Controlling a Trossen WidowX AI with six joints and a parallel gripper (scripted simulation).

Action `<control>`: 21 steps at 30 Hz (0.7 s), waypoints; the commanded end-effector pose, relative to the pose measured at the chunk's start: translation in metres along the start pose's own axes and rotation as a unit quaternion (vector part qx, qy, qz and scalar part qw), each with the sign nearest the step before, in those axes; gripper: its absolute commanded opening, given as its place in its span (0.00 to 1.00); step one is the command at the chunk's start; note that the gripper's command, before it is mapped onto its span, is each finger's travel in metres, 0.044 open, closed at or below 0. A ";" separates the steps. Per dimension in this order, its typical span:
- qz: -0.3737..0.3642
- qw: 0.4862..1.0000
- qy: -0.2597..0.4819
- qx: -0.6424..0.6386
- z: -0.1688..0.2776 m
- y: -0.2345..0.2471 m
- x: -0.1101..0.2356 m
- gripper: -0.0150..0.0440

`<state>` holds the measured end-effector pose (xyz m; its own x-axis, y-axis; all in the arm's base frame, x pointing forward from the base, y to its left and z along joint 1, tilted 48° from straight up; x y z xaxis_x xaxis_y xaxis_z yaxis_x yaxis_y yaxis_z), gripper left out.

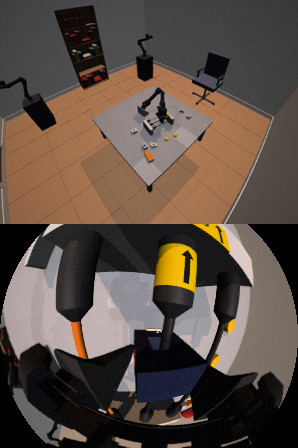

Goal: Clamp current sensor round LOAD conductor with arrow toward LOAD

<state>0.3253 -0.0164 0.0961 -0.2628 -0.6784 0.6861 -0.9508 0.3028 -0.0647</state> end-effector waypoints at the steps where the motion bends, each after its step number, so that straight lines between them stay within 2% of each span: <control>1: 0.000 1.000 0.000 0.000 0.000 0.000 0.000 0.70; 21: 0.000 1.000 0.000 0.000 0.000 0.000 0.000 0.47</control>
<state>0.3253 -0.0164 0.0961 -0.2628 -0.6784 0.6860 -0.9508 0.3029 -0.0648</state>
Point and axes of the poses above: the point midway between the two fingers, 35 mm back from their tips, its own x axis back along the fingers, its own y axis across the jaws, z = x × y, the point moved 8 cm from there along x, back along the fingers, and after that the axes turned 1 degree about -x, right-handed, at the moved point
